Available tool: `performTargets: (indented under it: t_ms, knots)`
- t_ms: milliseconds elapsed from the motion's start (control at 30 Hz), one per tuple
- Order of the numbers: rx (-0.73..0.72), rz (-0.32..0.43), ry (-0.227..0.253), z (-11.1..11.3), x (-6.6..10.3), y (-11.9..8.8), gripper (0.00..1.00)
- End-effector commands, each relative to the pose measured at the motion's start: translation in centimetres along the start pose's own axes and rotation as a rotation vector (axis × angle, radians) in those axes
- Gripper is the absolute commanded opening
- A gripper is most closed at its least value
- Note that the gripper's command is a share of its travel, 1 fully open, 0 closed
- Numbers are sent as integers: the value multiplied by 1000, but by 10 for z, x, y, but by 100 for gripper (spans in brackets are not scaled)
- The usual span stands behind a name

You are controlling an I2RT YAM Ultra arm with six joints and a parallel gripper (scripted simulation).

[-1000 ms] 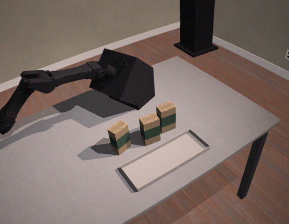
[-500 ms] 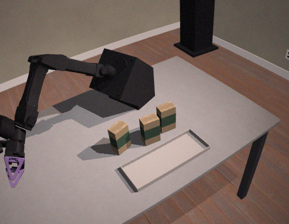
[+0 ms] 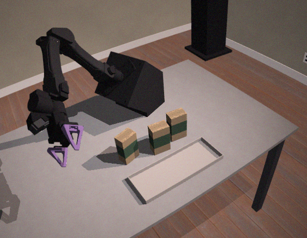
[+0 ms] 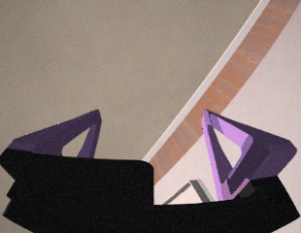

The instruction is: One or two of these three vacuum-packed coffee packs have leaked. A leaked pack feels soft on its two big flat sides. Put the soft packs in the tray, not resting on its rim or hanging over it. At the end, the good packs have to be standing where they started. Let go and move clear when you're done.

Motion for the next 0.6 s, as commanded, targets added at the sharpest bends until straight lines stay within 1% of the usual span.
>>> performTargets:
  t_ms: [0, 33, 67, 100, 133, 167, 200, 233, 267, 300, 333, 400, 433, 467, 500, 567]
  knots:
    - [163, 63, -36, 28, 30, -45, 100]
    - [163, 63, -36, 28, 30, -45, 100]
    - [206, 92, -16, 38, 41, -61, 100]
    - [206, 92, -16, 38, 41, -61, 100]
    - [249, 121, 6, 47, 53, -78, 100]
    - [228, 169, -20, 44, 57, -96, 100]
    - [228, 169, -20, 44, 57, -96, 100]
    - [144, 229, -89, 33, 56, -115, 100]
    - [146, 256, -102, 28, 49, -125, 100]
    - [147, 262, -105, 27, 48, -127, 100]
    - [121, 283, -133, 23, 48, -134, 100]
    - [121, 283, -133, 23, 48, -134, 100]
    - [83, 315, -178, 16, 49, -146, 100]
    - [38, 322, -216, 16, 48, -147, 100]
    - [20, 324, -231, 16, 48, -147, 100]
    - [-15, 359, -287, 7, 51, -162, 100]
Point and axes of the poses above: the point where the finger pads meet when closed, its own x axis back along the fingers, its own z axis across the jaws, y = z × x, the point moved 3 cm from there along x, back along the fingers, and after that the axes turned 15 degrees about -x, right-handed, at the moved point
